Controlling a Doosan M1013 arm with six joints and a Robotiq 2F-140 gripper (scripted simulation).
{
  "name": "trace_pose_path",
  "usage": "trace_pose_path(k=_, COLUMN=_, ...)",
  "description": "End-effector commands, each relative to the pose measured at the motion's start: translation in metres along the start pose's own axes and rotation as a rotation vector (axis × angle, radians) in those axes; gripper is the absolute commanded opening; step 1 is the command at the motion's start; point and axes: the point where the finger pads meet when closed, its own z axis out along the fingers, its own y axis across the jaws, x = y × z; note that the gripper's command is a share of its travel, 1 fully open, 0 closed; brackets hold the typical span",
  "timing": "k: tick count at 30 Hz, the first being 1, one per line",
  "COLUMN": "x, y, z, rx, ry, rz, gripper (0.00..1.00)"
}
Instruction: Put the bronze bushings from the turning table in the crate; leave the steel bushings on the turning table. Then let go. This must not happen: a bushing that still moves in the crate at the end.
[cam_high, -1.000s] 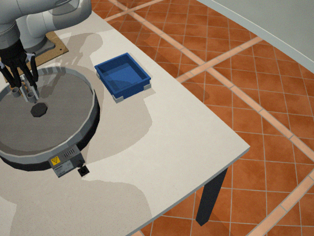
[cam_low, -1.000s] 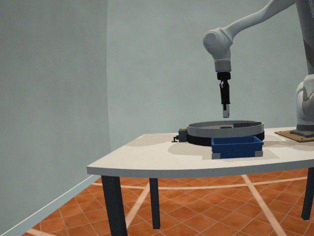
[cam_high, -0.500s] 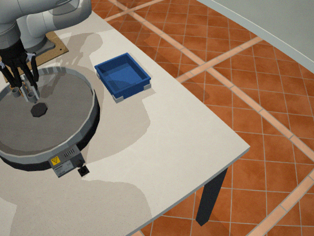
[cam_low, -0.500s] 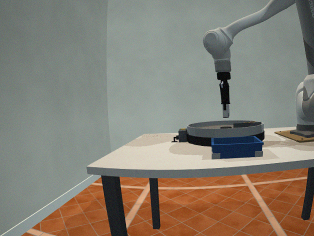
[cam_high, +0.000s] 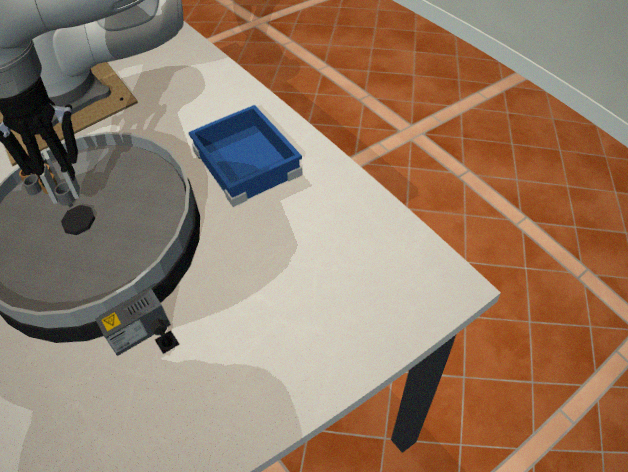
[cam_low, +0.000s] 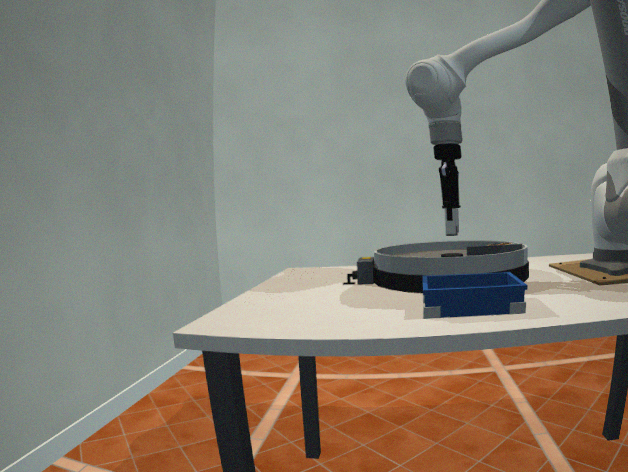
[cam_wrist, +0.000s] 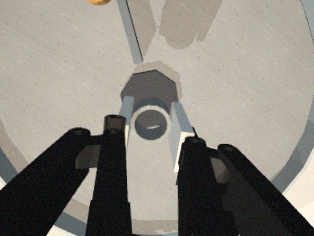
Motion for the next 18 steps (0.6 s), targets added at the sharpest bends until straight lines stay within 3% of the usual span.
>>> trace_pose_path(k=1, x=0.000, y=0.000, z=0.000, rx=0.000, ry=0.000, rz=0.000, gripper=0.00)
trace_pose_path(k=6, x=0.000, y=0.000, z=0.002, rx=0.000, ry=0.000, rz=0.000, gripper=0.00)
trace_pose_path(k=12, x=0.000, y=0.000, z=0.025, rx=0.000, ry=0.000, rz=0.000, gripper=0.00)
trace_pose_path(k=18, x=0.000, y=0.000, z=0.026, rx=0.000, ry=0.000, rz=0.000, gripper=0.00)
